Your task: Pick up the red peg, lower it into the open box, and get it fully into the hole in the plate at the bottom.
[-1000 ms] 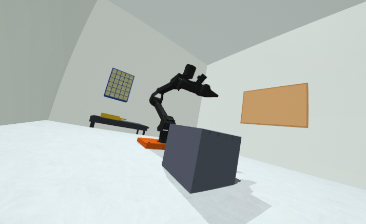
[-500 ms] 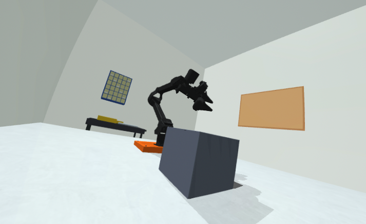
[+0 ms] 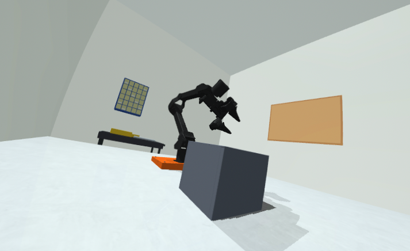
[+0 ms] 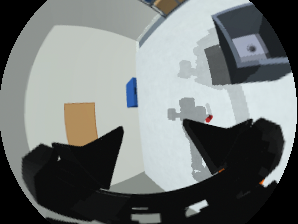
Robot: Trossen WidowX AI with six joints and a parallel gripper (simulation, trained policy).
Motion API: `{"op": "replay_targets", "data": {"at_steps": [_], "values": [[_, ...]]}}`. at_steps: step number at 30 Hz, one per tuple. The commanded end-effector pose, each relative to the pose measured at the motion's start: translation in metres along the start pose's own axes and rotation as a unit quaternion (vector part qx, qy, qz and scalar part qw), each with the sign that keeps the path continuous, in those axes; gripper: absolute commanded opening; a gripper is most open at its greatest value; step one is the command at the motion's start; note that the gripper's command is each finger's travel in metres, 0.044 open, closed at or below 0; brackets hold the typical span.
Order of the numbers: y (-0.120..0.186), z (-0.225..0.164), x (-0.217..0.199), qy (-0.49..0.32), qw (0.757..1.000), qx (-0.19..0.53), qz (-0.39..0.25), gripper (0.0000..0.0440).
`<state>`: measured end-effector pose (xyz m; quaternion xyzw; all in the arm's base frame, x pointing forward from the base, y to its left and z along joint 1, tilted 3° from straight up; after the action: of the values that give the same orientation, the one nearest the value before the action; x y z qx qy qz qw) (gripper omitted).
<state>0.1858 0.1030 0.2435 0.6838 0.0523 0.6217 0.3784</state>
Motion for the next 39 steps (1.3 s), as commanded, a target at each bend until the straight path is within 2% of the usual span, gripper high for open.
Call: {"op": "replay_targets", "data": {"at_steps": [1, 8, 15, 27, 39], "values": [[-0.003, -0.001, -0.006, -0.047, 0.999, 0.010, -0.024, 0.0440], [-0.011, -0.005, -0.022, -0.151, 0.985, 0.032, -0.082, 0.0440], [-0.019, -0.011, -0.038, -0.247, 0.957, 0.045, -0.147, 0.0440], [-0.037, -0.016, -0.065, -0.382, 0.882, 0.021, -0.276, 0.0440], [-0.054, -0.019, -0.085, -0.450, 0.812, -0.043, -0.369, 0.0440]]}}
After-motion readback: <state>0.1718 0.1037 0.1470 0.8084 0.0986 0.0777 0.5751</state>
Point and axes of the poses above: the point midway between the two fingers, 35 mm back from their tips, its own y axis back along the fingers, its own x axis across the jaws, z = x × y, the point moved 2 cm from there along y, back along the fingers, and after that the axes turned 11 degrees about -y, right-handed, at the moved point
